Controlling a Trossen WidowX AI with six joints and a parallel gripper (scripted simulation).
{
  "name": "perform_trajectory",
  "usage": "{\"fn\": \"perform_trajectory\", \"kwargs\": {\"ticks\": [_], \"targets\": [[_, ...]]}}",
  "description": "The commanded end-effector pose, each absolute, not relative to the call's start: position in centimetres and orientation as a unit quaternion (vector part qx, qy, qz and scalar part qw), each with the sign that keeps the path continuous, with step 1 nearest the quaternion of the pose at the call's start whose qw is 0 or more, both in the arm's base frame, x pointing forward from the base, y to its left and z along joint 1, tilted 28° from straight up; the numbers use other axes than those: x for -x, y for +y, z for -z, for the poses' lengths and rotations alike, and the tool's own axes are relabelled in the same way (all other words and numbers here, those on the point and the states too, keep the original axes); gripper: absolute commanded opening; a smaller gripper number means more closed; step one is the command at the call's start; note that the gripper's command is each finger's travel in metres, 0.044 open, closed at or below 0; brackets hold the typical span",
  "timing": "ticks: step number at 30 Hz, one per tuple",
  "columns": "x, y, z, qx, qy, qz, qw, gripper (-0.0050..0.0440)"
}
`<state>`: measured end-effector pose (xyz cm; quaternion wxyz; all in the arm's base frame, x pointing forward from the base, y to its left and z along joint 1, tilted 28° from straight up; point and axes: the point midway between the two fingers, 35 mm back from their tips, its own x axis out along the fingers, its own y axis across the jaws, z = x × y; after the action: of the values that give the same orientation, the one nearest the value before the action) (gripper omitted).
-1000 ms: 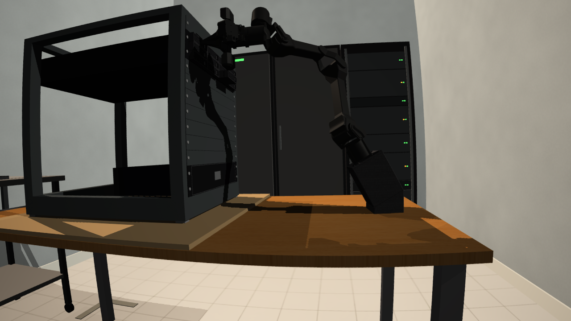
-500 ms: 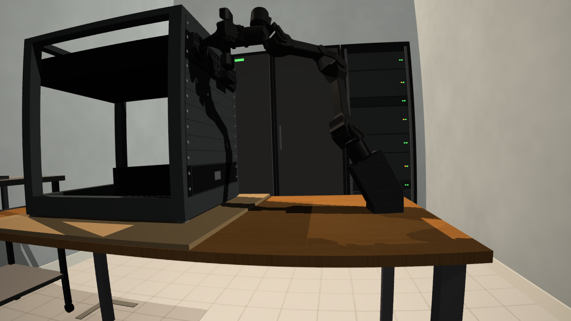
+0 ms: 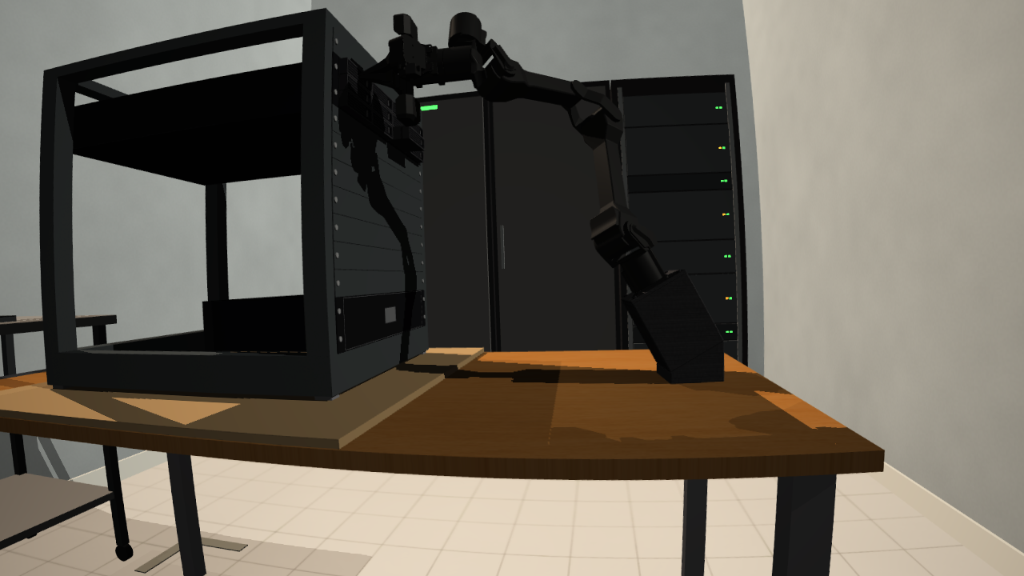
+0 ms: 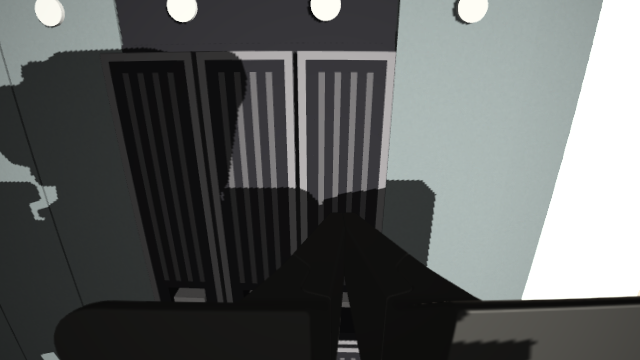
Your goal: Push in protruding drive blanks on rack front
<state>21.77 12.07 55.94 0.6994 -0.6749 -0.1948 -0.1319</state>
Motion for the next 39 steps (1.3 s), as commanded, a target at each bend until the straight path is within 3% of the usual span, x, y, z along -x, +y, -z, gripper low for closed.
{"fn": "perform_trajectory", "kwargs": {"ticks": [1, 27, 39], "targets": [[-21.6, 11.6, -57.0, 0.667, -0.198, 0.142, 0.704, -0.005], [-21.4, 11.6, -56.9, 0.667, -0.198, 0.142, 0.704, -0.005], [-18.4, 11.3, -55.2, 0.667, -0.198, 0.142, 0.704, -0.005]]}}
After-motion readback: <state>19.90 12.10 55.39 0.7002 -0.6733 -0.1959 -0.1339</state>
